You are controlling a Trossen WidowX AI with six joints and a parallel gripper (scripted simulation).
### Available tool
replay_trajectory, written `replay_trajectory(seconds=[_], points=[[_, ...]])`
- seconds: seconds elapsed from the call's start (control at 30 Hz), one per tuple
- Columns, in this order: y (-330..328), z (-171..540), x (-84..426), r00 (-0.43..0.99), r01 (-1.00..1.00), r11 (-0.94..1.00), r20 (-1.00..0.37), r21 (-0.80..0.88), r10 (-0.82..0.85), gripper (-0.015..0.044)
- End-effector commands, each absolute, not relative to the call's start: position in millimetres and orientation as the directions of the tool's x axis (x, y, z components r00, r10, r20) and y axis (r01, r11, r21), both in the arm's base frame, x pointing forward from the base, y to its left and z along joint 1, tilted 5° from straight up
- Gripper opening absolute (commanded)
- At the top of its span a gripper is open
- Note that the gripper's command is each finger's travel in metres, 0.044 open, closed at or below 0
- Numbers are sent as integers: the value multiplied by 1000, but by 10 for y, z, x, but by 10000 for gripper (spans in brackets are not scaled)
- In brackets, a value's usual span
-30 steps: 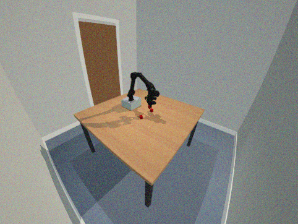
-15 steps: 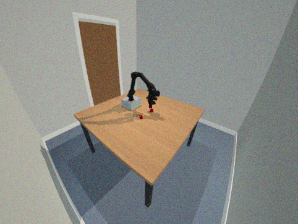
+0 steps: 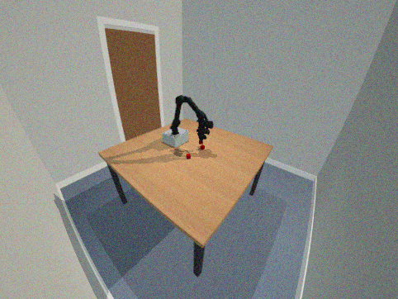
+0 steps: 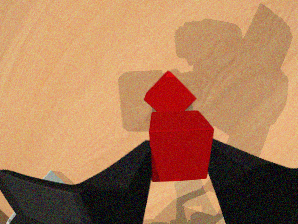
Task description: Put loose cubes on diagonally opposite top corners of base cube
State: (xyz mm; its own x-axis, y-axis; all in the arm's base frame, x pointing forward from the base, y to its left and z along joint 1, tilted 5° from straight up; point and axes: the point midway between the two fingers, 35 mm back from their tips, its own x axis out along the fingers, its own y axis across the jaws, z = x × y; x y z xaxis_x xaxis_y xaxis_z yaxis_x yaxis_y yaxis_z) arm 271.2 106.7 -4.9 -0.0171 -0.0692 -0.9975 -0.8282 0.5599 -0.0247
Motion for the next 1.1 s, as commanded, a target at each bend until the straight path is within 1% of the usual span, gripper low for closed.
replay_trajectory(seconds=[0.0,0.23,0.6,1.07], points=[[1082,-40,2703,-12,-823,568,-998,-27,-64,105],[1081,-56,2703,-12,-823,568,-998,-27,-64,105],[1063,-306,2699,-12,-821,570,-998,-27,-64,105],[1062,-321,2699,-12,-822,568,-998,-27,-64,105]])
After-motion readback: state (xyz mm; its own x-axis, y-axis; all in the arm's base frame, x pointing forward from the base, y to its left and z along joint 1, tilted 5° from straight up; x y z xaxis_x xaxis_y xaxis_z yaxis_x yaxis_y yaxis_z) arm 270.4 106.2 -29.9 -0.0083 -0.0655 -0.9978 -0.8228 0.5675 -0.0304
